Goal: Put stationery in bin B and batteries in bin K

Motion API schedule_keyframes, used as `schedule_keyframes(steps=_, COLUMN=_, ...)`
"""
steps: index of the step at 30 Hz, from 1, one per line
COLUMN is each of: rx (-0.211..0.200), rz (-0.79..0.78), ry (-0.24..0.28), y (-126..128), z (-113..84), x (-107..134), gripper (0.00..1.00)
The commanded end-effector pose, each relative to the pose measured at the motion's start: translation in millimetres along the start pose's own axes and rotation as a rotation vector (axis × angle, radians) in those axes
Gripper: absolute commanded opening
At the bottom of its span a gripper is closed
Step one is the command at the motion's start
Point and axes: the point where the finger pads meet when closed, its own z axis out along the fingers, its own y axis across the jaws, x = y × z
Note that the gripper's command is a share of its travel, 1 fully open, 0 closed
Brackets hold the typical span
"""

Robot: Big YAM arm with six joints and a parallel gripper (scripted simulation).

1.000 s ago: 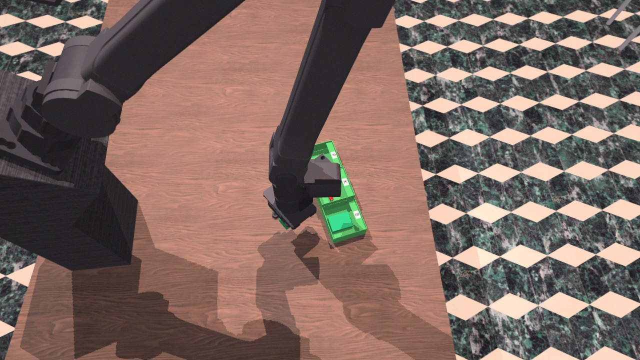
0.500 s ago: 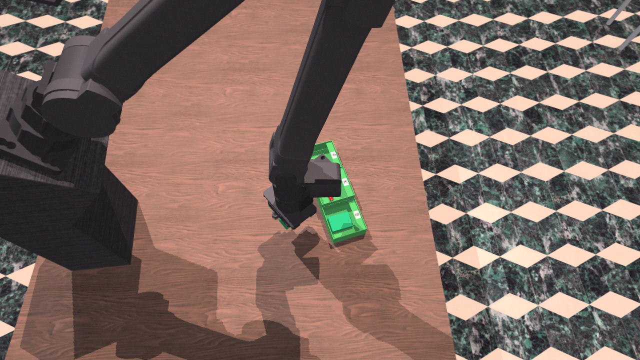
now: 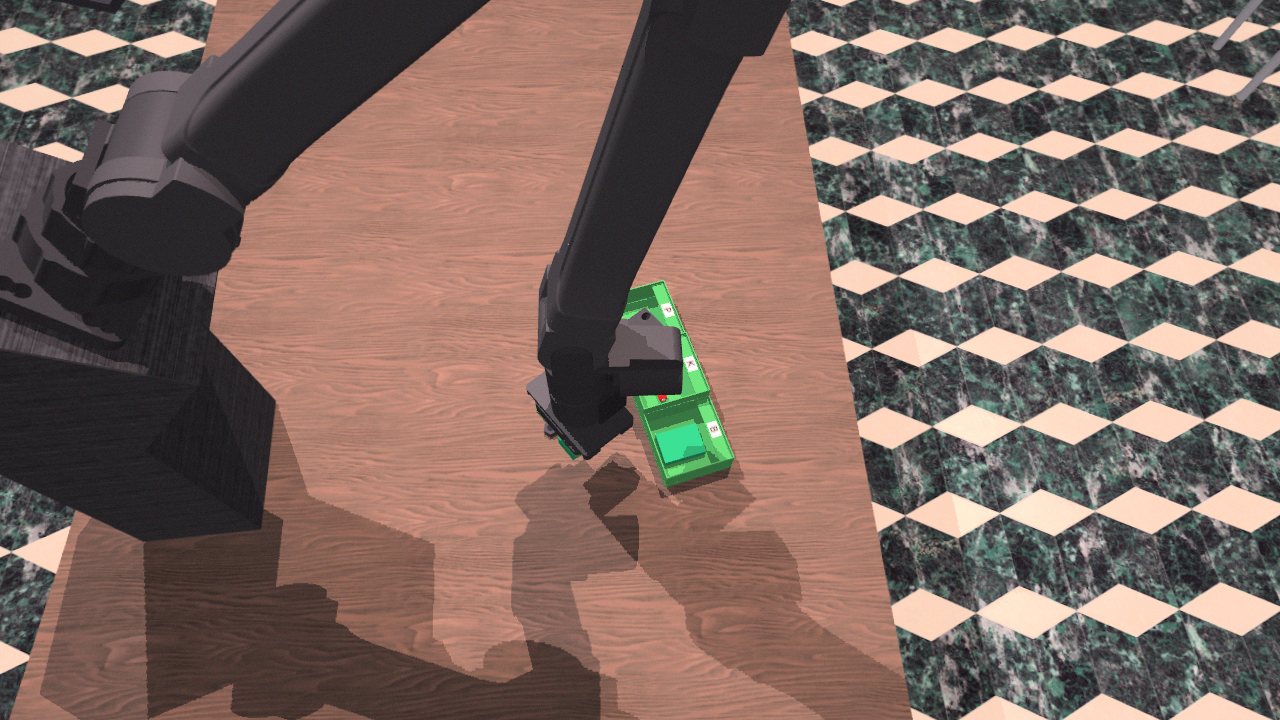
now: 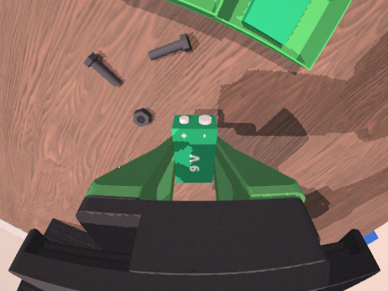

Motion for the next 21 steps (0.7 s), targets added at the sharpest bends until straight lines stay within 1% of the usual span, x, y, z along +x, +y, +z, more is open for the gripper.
schedule_keyframes(steps=1, rx=0.001, rz=-0.001, ry=-0.003, y=0.1, z=-2.6, x=1.6, gripper=0.21)
schedule_keyframes(steps=3, rx=0.001, rz=-0.001, ry=-0.003, y=0.1, z=-2.6, x=1.7, gripper=0.21)
schedule_keyframes(steps=4, rx=0.001, rz=-0.003, ry=0.004, y=-2.6, z=-11.9, x=6.1, gripper=0.21)
schedule_keyframes(steps=5, rx=0.001, rz=-0.005, ry=0.004, y=-1.3, z=-14.5, x=5.2, gripper=0.21)
schedule_keyframes(steps=8, rx=0.004, rz=-0.006, ry=-0.001, y=-2.9, z=-14.2, x=1.5, gripper=0.21)
schedule_keyframes(steps=9, rx=0.008, rz=0.000, ry=-0.019, y=-2.3, z=-12.7, x=-17.6, gripper=0.21)
schedule_keyframes(steps=12, rx=0.008, rz=0.000, ry=-0.020, y=-0.3, z=-13.4, x=-36.0, gripper=0.21)
schedule_keyframes(steps=14, rx=0.008, rz=0.000, ry=-0.020, y=-0.3, z=-13.4, x=-36.0, gripper=0.21)
schedule_keyframes(steps=15, rx=-0.005, rz=0.001, ry=-0.002, y=5.8, z=-7.6, x=-34.4, gripper=0.21)
schedule_keyframes(steps=17, rx=0.005, rz=0.001, ry=-0.017, y=3.0, z=-12.5, x=-52.5, gripper=0.21)
schedule_keyframes(steps=18, rx=0.009, rz=-0.071, ry=-0.022, y=2.4, z=-14.2, x=-60.6, gripper=0.21)
schedule_keyframes(steps=21, rx=0.010, rz=-0.215, ry=-0.022, y=4.7, z=-15.0, x=-79.1, gripper=0.21)
